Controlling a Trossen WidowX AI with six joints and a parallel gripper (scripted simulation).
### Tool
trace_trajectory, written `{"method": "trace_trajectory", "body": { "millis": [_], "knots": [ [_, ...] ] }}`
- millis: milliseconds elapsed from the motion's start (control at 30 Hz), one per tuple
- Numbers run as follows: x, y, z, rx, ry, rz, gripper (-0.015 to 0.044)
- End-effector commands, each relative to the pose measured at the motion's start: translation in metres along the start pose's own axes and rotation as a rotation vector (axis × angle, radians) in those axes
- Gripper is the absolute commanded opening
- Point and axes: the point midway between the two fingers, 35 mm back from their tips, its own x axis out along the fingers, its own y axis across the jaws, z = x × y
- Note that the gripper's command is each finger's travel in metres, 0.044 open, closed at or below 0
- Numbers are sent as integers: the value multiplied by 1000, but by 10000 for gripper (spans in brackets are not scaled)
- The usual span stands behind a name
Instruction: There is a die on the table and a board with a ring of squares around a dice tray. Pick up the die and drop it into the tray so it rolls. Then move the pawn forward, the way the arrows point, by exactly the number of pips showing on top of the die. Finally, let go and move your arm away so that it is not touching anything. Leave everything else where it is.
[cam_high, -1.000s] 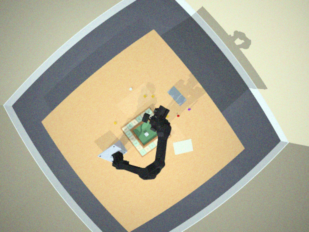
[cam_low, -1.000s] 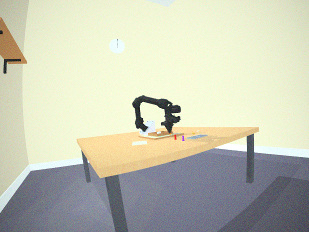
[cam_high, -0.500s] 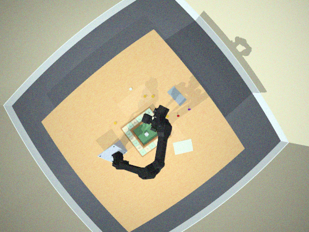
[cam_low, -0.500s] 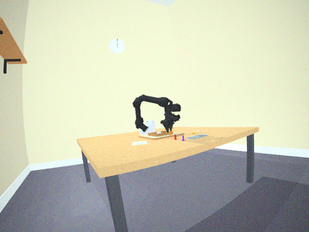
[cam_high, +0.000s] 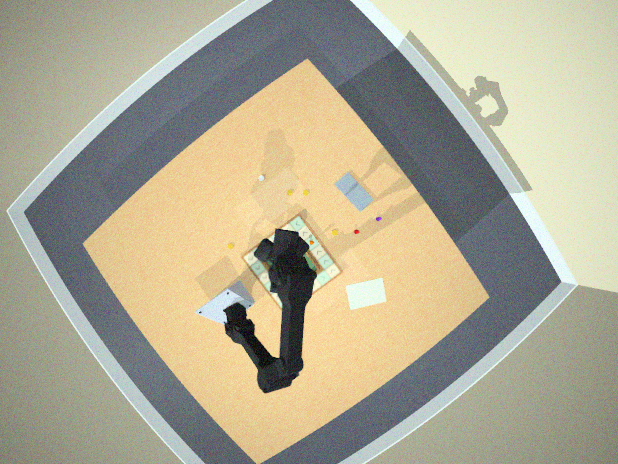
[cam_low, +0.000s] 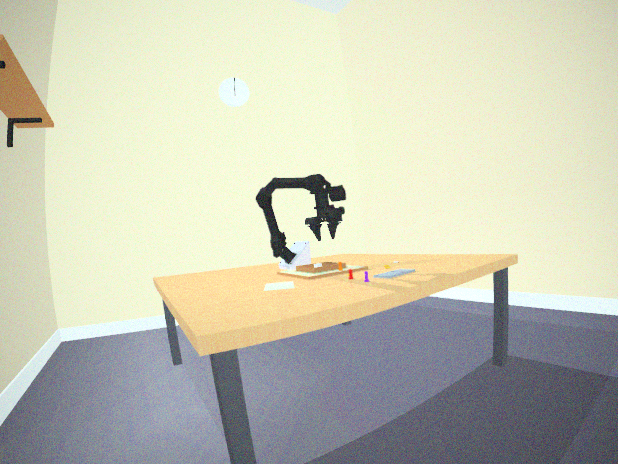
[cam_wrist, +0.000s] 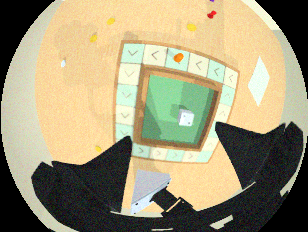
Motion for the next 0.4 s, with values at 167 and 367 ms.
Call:
{"method": "trace_trajectory", "body": {
  "millis": [167, 367],
  "knots": [
    [-15, 8, -37, 88, -4, 2, 440],
    [-15, 8, -37, 88, -4, 2, 440]
  ]
}}
